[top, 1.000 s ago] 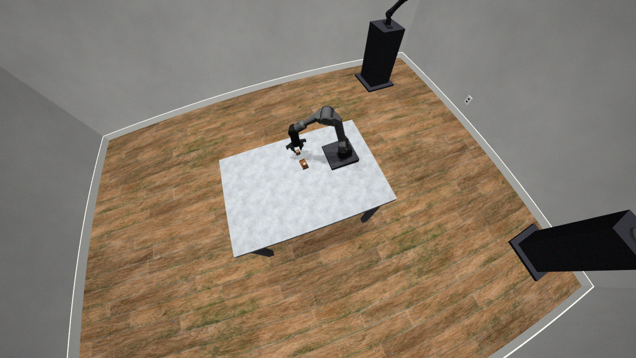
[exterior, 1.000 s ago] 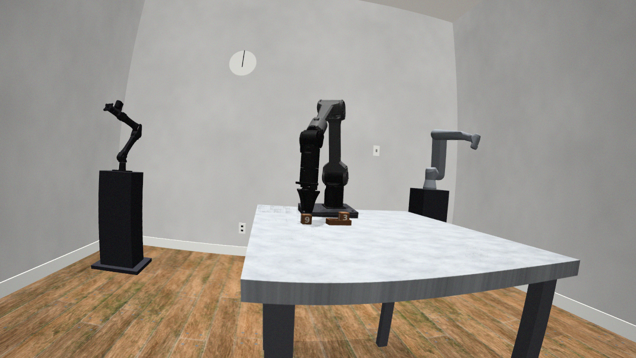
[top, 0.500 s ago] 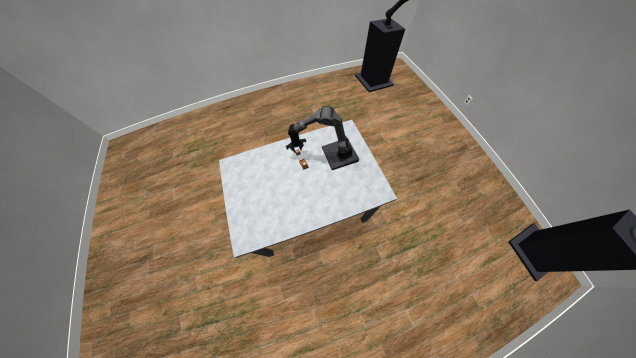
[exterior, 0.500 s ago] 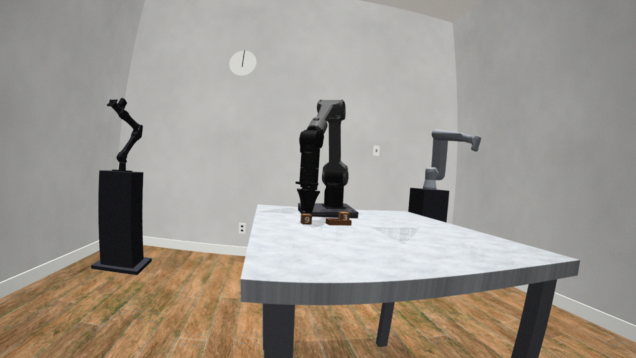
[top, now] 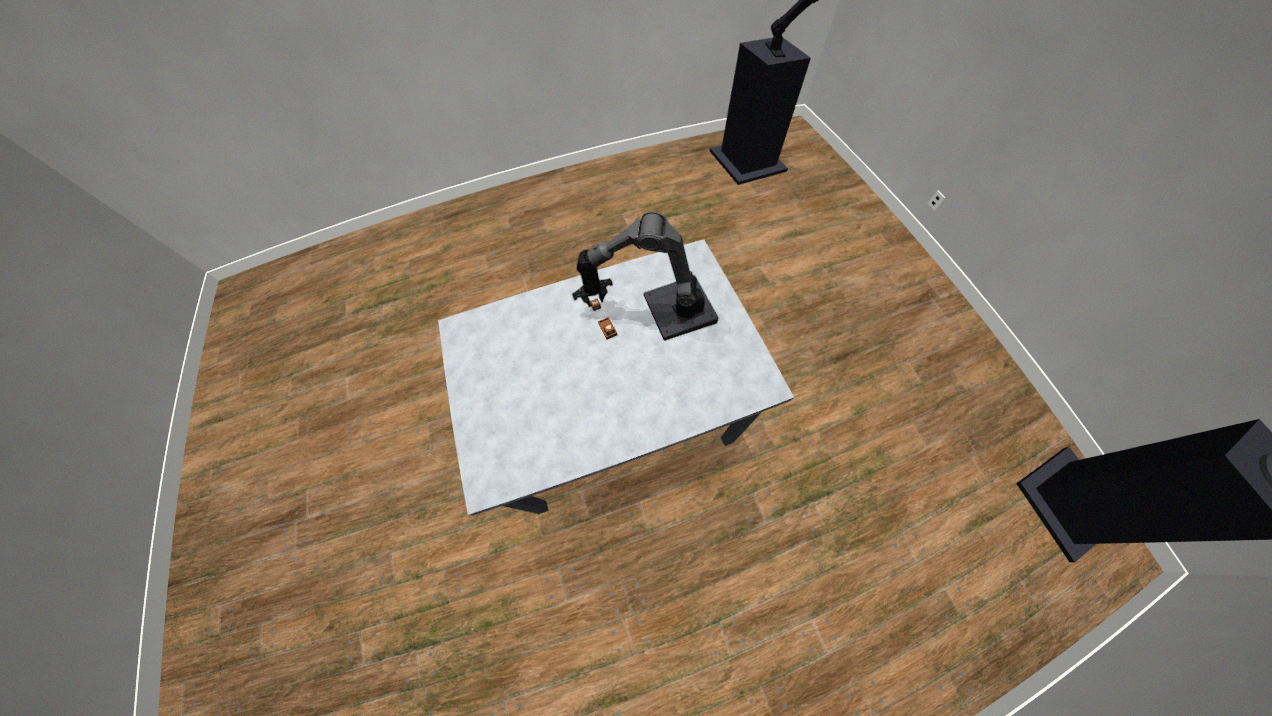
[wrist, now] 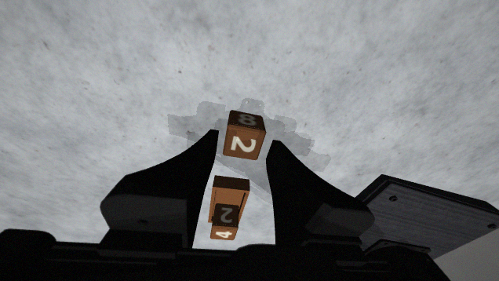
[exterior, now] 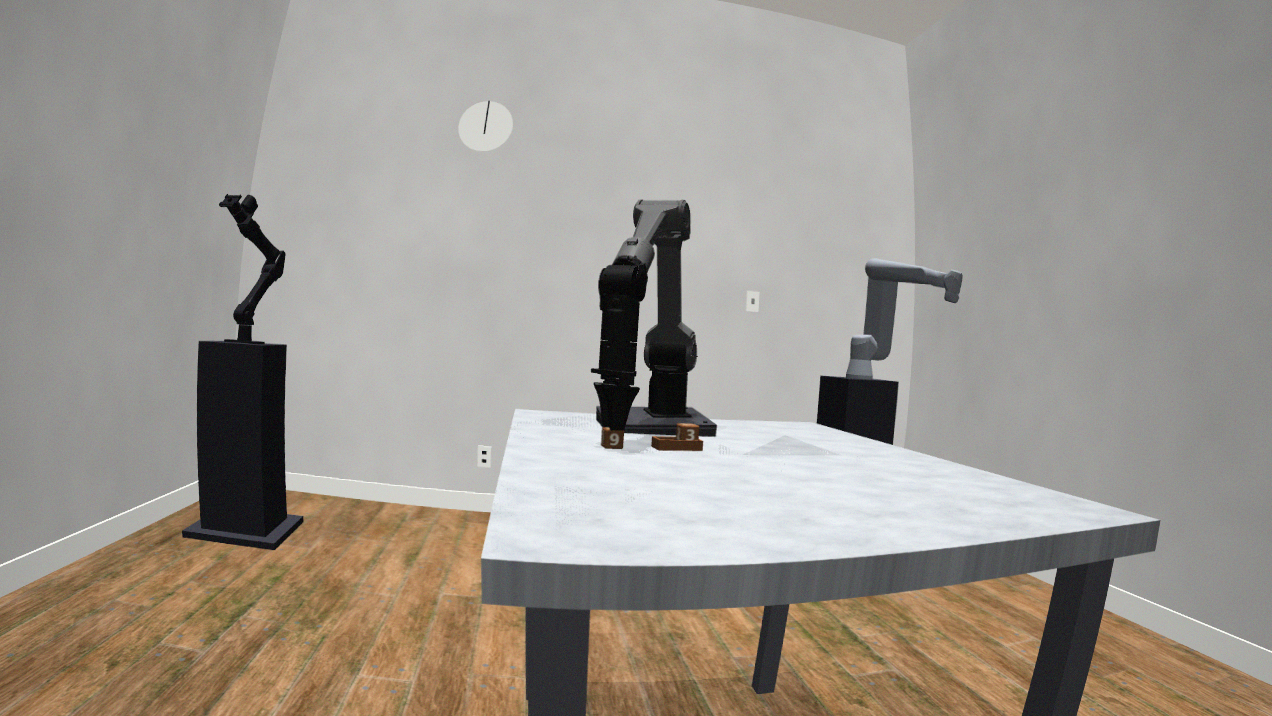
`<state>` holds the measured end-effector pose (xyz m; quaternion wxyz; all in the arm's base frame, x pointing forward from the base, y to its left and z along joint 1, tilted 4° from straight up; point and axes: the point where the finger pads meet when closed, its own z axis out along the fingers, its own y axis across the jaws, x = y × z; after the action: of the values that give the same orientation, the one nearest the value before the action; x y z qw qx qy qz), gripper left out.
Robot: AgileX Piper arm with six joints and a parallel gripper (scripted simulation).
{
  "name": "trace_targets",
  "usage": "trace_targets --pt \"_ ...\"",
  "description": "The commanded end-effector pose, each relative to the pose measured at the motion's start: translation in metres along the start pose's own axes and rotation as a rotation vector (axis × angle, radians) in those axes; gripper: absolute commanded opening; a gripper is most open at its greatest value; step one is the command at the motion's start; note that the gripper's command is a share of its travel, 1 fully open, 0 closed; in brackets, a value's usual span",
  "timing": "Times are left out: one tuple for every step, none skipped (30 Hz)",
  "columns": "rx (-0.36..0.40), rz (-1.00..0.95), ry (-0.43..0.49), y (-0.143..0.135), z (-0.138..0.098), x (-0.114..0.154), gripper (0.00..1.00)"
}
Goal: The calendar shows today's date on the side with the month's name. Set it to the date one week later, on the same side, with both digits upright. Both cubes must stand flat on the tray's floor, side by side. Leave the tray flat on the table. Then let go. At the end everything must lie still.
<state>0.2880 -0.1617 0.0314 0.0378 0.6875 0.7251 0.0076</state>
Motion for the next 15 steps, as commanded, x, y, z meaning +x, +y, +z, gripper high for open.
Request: trace_targets --pt "0.004 0.001 0.002 -0.001 0.006 0.000 0.59" --pt "0.004 0.001 0.002 -0.001 0.007 0.000 0.59" --pt "0.004 0.001 0.002 -0.001 0.009 0.000 0.59" --pt "0.004 0.001 0.002 -0.001 0.011 0.000 0.59" --pt "0.004 0.001 0.002 -0.001 0.012 0.000 0.59" --pt "0.004 0.001 0.002 -0.001 0.014 0.000 0.59" --pt "0.004 0.001 0.002 -0.001 0.015 0.000 0.59" --pt "0.004 0.001 0.002 -0.001 0.017 0.000 0.59" --pt "0.004 0.001 0.002 -0.001 0.017 0.000 0.59" --pt "0.004 0.001 0.002 -0.001 0.017 0.000 0.59" --pt "0.003 0.001 0.001 -0.001 0.018 0.000 0.59" --pt "0.004 0.001 0.002 -0.001 0.019 0.000 0.59" --pt "0.004 0.001 0.002 -0.001 0.020 0.000 0.59" --pt "0.004 0.001 0.002 -0.001 0.020 0.000 0.59" --pt "0.004 0.001 0.002 -0.001 0.021 0.000 0.59"
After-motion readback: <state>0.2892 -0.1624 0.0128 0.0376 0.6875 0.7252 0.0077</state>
